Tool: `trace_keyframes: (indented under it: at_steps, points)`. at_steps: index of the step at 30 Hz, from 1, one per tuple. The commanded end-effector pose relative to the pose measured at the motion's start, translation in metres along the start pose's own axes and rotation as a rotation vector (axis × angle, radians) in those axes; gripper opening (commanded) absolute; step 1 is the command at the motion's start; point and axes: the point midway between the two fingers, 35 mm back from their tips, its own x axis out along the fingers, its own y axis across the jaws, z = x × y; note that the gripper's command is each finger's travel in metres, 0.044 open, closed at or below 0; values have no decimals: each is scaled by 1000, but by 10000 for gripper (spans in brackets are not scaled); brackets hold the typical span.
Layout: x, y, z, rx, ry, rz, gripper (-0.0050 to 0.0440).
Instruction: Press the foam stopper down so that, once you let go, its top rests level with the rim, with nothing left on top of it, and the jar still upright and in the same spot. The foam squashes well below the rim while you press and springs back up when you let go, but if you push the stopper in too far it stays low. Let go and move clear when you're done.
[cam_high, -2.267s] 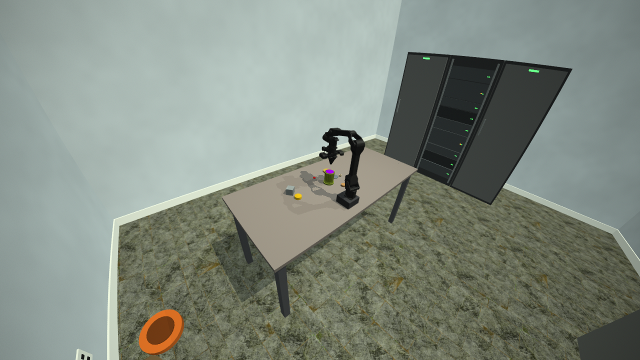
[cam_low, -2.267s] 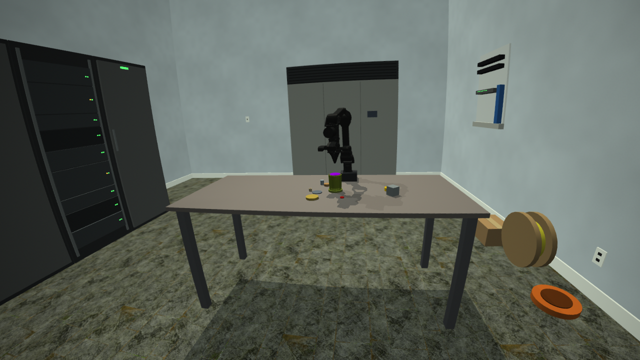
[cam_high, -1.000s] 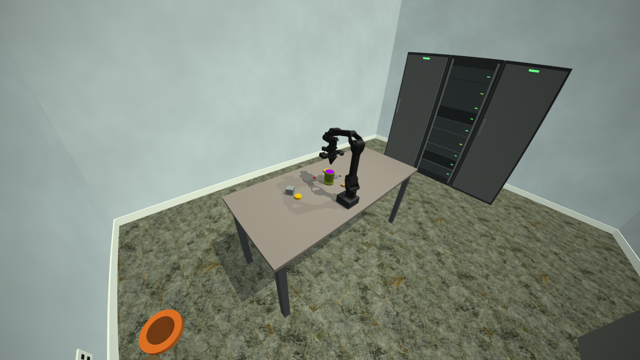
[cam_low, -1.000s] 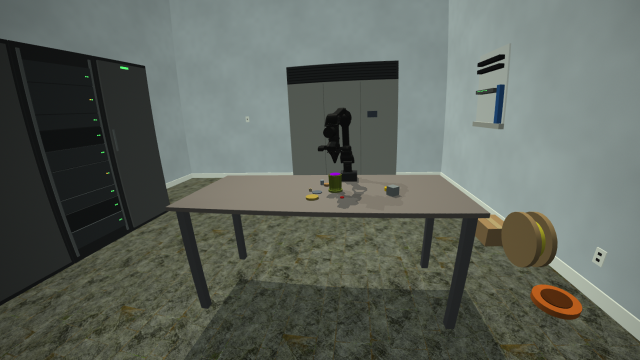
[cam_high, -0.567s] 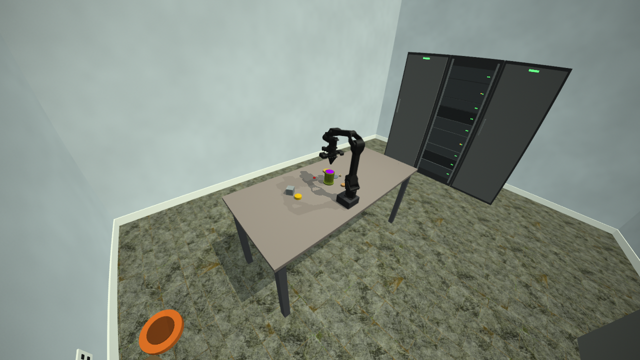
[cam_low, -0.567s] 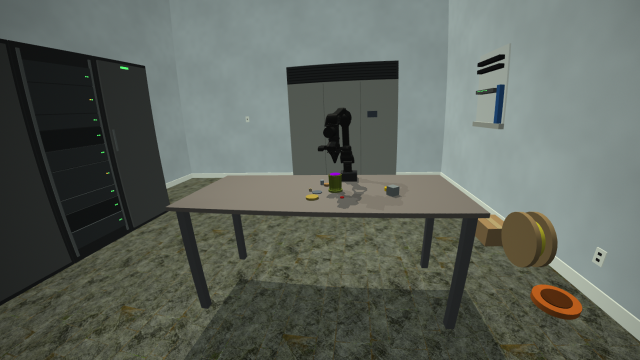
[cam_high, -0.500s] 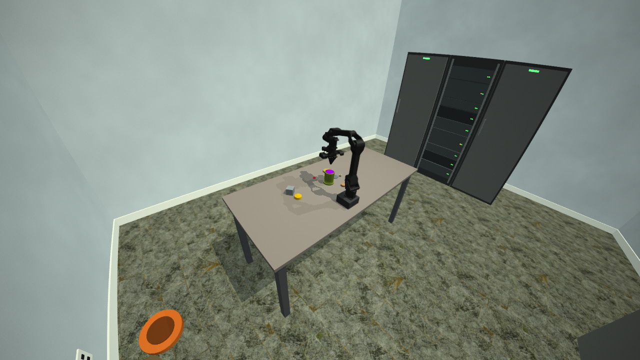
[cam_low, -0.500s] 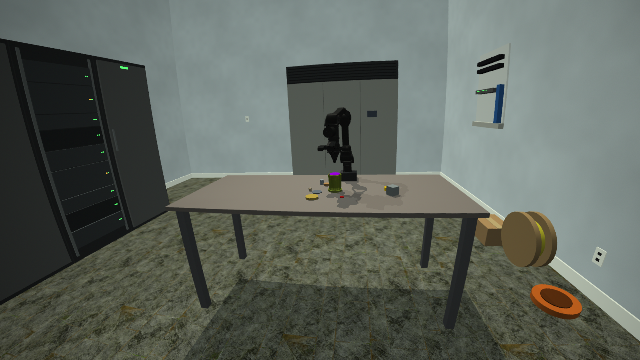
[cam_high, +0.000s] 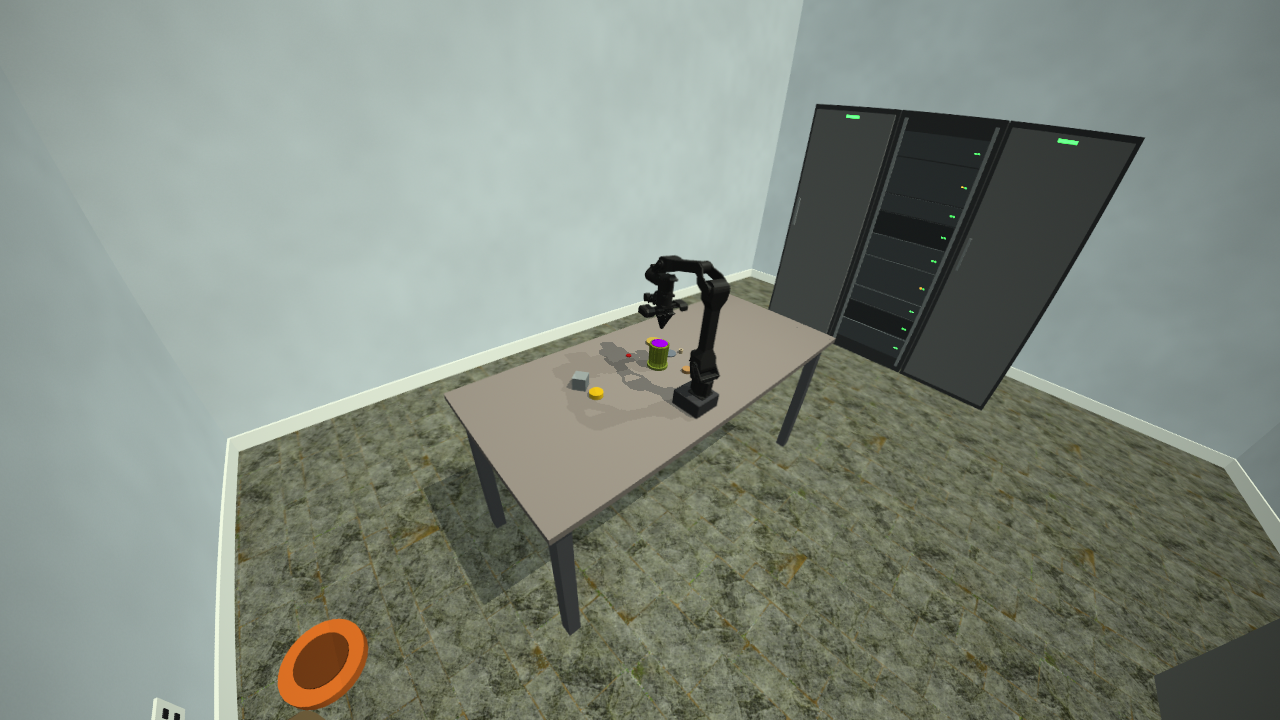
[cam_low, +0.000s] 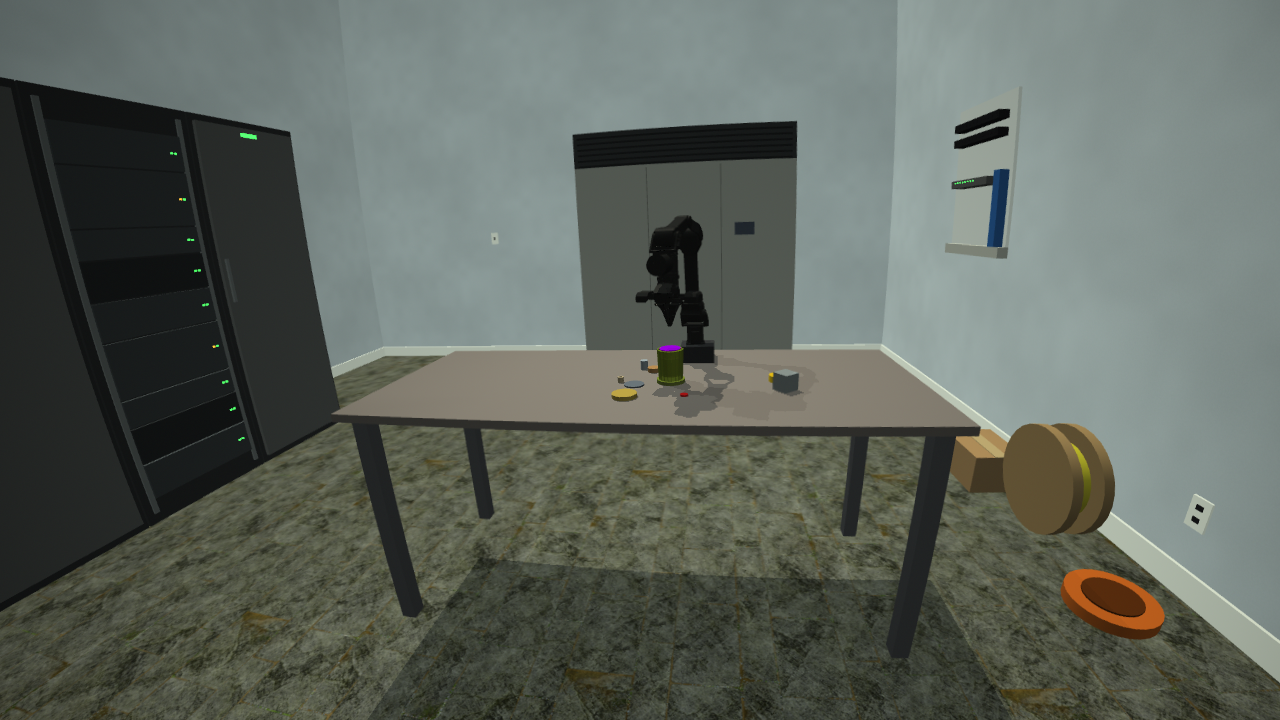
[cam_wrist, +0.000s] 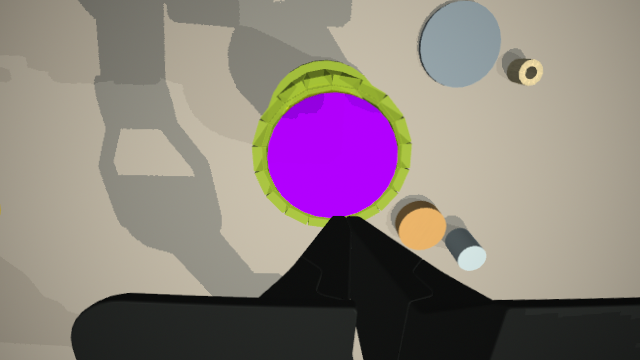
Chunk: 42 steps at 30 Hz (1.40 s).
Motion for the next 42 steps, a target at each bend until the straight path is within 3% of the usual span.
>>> trace_keyframes:
  at_steps: [1,18,28,42]
  points:
    - [-7,0,1,0,-27,1,0]
    - [-6,0,2,1,-27,1,0]
    - [40,0,5,2,-32,-2,0]
    - [53,0,5,2,-33,-2,0]
